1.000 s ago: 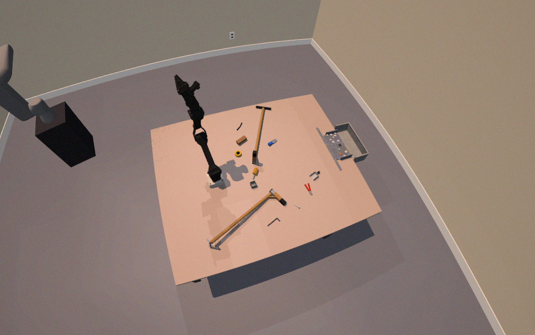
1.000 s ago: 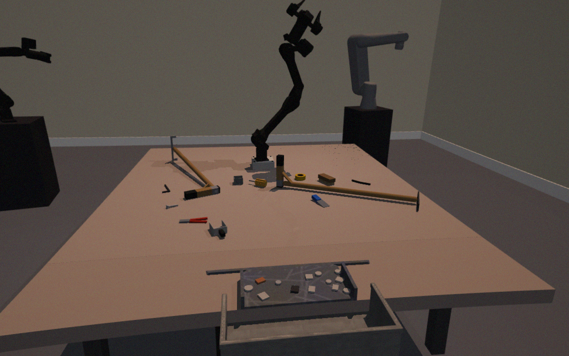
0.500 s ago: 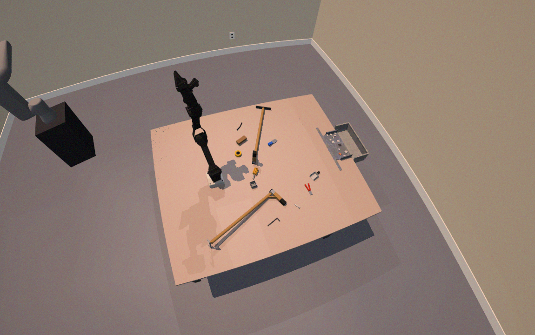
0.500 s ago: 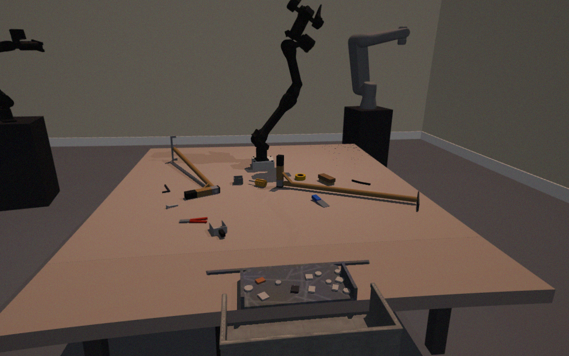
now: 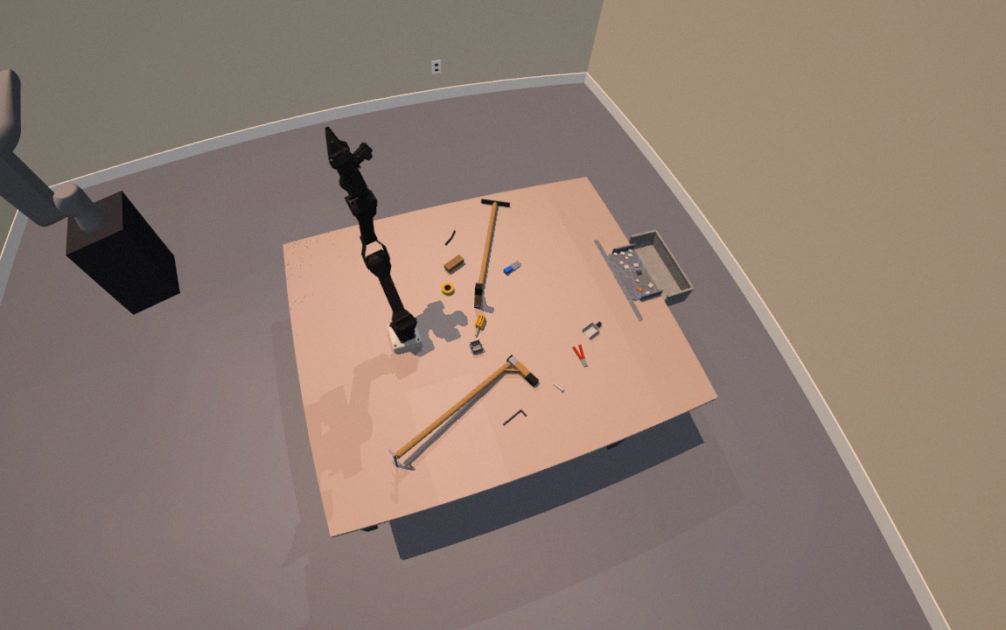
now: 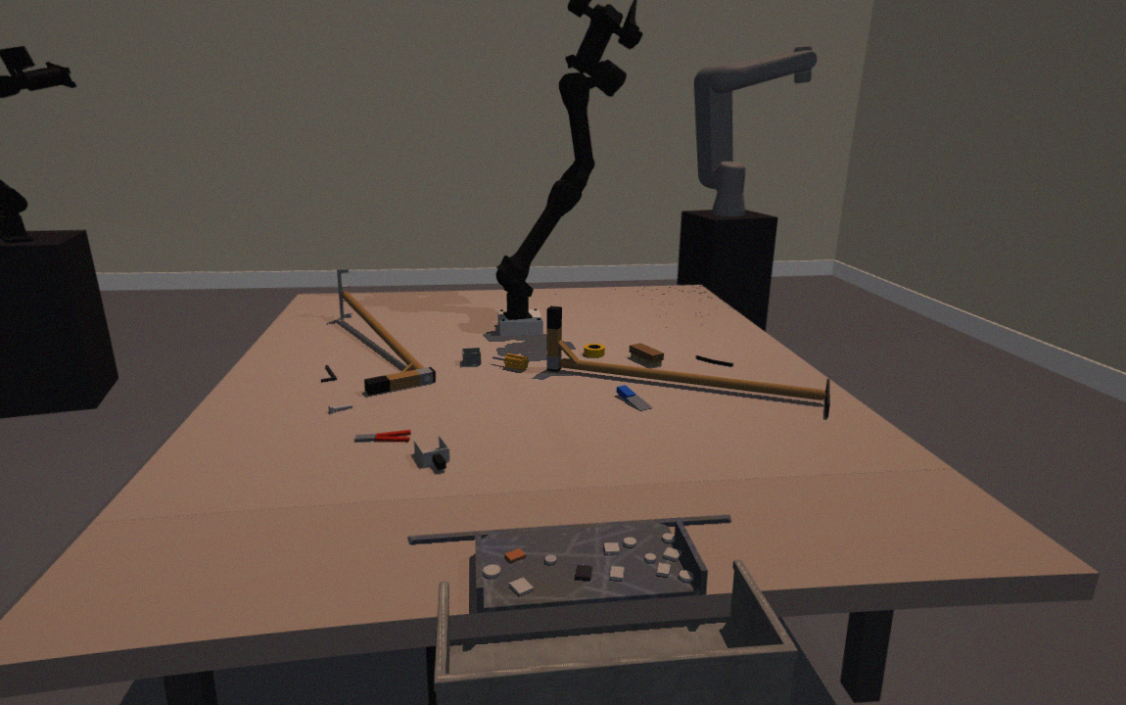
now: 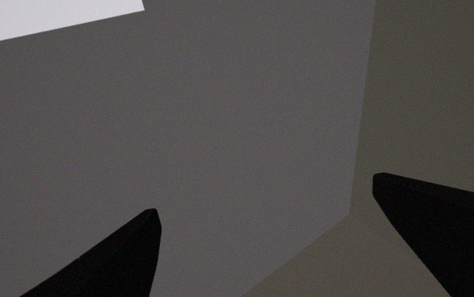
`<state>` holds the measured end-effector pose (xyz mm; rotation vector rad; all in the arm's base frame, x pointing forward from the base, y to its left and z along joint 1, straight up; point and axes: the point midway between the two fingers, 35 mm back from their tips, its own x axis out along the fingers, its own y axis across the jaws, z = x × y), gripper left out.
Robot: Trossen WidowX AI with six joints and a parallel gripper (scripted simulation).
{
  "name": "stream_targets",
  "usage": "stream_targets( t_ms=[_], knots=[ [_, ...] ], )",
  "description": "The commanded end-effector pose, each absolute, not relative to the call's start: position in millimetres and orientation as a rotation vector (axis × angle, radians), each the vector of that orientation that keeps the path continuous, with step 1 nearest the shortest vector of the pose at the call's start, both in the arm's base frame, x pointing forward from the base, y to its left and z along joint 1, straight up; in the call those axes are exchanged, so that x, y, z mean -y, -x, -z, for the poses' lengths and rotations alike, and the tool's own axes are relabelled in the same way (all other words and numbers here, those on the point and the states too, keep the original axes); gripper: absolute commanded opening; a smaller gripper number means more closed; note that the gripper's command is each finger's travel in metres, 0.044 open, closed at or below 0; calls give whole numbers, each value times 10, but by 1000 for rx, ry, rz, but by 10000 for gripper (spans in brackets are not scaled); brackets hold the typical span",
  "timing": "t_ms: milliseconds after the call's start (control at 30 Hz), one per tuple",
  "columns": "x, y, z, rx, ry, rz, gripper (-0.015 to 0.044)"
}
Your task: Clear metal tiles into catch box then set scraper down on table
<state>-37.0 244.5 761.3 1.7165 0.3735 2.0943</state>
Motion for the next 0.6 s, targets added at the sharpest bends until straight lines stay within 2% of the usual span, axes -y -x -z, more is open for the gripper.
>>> stream_targets(
  t_ms=[0, 567],
  knots=[
    [-2443, 367, -7639, -366, -1729, -2089, 440],
    [-1749, 639, -7790, -554, -2019, -2331, 440]
  ],
)
